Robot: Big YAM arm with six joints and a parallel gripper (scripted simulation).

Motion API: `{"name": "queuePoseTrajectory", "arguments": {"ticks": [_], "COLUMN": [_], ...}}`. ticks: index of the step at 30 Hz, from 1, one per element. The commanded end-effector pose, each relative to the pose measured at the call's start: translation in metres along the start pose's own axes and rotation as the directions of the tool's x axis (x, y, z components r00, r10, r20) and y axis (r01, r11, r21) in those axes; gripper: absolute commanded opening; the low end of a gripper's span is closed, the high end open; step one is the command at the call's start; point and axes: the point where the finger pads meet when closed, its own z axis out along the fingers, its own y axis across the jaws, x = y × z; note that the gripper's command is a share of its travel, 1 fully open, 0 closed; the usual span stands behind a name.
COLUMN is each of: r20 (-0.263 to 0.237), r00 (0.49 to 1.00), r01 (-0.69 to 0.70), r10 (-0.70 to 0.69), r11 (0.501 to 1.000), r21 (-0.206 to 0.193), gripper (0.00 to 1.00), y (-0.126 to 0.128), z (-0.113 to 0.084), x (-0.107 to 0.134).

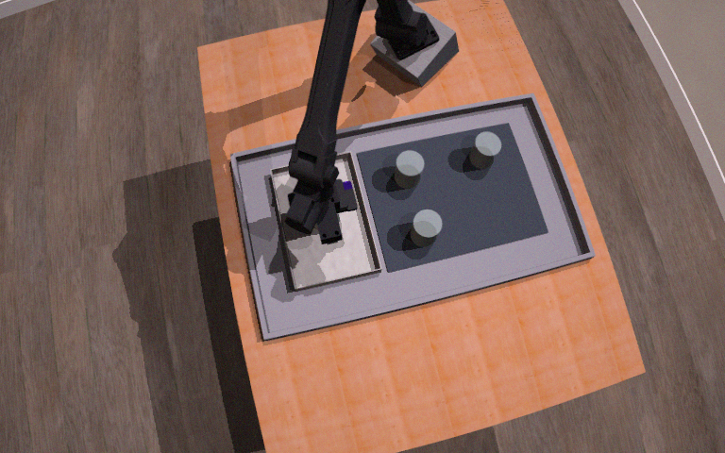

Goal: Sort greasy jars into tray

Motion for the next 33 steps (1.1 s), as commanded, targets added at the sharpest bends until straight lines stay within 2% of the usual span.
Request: {"name": "queuePoseTrajectory", "arguments": {"ticks": [1,7,9,20,33], "r20": [0.019,0.019,0.019,0.019,0.019], "r00": [1.0,1.0,1.0,1.0,1.0], "r01": [0.0,0.0,0.0,0.0,0.0], "r10": [0.0,0.0,0.0,0.0,0.0], "r11": [1.0,1.0,1.0,1.0,1.0], "r21": [0.012,0.012,0.012,0.012,0.012], "gripper": [1.0,1.0,1.0,1.0,1.0], "y": [-0.006,-0.006,-0.006,-0.005,-0.005], "z": [-0.022,-0.045,-0.045,-0.088,-0.088], "x": [-0.003,-0.003,-0.003,-0.002,-0.002]}}
